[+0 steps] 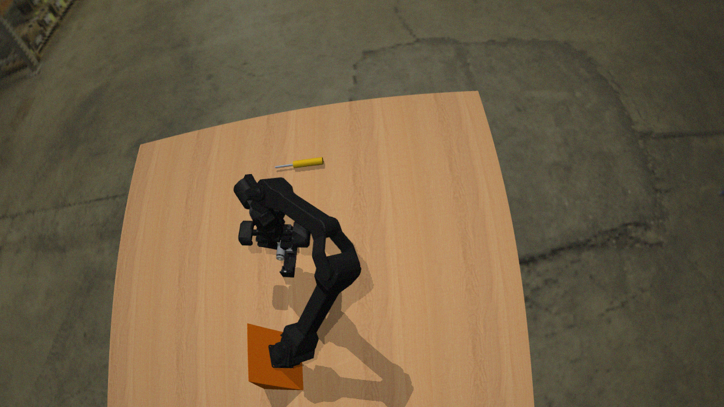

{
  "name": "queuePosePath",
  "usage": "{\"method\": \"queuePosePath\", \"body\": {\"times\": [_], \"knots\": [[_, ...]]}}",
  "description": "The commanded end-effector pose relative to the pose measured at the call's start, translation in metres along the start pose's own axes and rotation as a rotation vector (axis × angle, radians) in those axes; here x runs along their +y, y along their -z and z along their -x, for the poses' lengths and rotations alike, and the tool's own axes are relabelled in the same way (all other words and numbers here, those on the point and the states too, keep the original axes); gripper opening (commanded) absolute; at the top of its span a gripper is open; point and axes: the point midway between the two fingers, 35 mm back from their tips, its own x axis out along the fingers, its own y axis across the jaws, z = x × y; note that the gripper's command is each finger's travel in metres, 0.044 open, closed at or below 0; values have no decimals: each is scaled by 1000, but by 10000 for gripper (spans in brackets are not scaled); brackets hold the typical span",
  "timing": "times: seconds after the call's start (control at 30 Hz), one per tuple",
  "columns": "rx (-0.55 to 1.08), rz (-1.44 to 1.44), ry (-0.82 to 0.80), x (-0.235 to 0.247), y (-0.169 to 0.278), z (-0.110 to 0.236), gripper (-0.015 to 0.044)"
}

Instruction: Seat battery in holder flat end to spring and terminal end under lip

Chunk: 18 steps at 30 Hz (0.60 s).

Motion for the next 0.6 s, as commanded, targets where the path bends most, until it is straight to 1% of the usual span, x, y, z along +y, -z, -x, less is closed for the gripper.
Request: {"method": "queuePosePath", "body": {"times": [0.0, 0.27, 0.57], "knots": [[54, -10, 4, -2, 3, -9, 72], [245, -4, 4, -2, 8, -38, 72], [277, -4, 7, -2, 7, -41, 72]]}}
